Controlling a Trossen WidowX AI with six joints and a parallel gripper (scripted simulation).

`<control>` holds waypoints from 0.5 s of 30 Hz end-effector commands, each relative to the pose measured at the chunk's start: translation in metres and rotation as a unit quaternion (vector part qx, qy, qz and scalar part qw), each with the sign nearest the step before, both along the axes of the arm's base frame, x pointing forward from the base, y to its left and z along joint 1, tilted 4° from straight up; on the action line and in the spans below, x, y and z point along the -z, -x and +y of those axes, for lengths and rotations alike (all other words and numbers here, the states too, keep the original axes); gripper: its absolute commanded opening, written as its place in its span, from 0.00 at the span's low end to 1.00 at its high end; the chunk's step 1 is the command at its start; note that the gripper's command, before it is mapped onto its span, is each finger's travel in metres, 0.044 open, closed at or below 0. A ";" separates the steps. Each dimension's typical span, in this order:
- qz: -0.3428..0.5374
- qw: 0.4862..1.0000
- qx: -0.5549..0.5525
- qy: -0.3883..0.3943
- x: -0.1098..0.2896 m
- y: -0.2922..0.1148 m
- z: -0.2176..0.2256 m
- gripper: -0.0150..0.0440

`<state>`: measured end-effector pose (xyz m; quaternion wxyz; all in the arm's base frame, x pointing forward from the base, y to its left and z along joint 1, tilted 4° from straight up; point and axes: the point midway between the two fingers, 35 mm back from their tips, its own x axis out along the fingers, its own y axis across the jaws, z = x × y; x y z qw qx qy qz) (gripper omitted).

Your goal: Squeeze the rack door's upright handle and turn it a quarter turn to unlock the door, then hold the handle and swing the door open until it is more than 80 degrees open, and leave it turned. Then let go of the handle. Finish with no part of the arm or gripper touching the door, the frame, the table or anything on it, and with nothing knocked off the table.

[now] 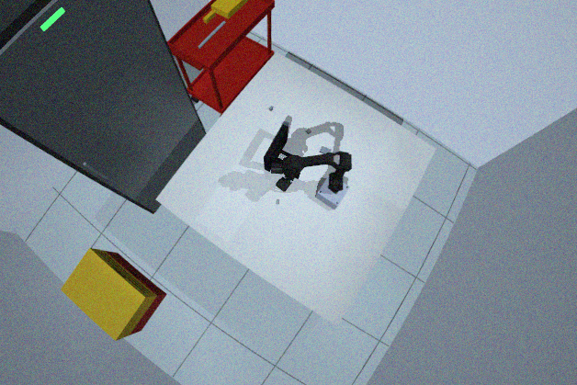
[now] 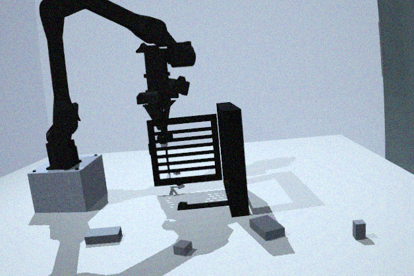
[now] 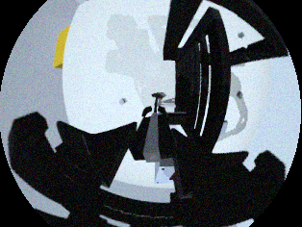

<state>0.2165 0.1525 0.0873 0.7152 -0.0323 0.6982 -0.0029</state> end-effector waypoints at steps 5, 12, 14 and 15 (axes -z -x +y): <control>-0.001 1.000 0.002 -0.001 -0.006 -0.001 0.001 0.74; -0.001 1.000 0.001 -0.001 -0.016 -0.001 0.002 0.74; -0.001 1.000 0.001 -0.001 -0.018 -0.001 0.002 0.74; -0.001 1.000 0.001 -0.001 -0.020 -0.001 0.002 0.74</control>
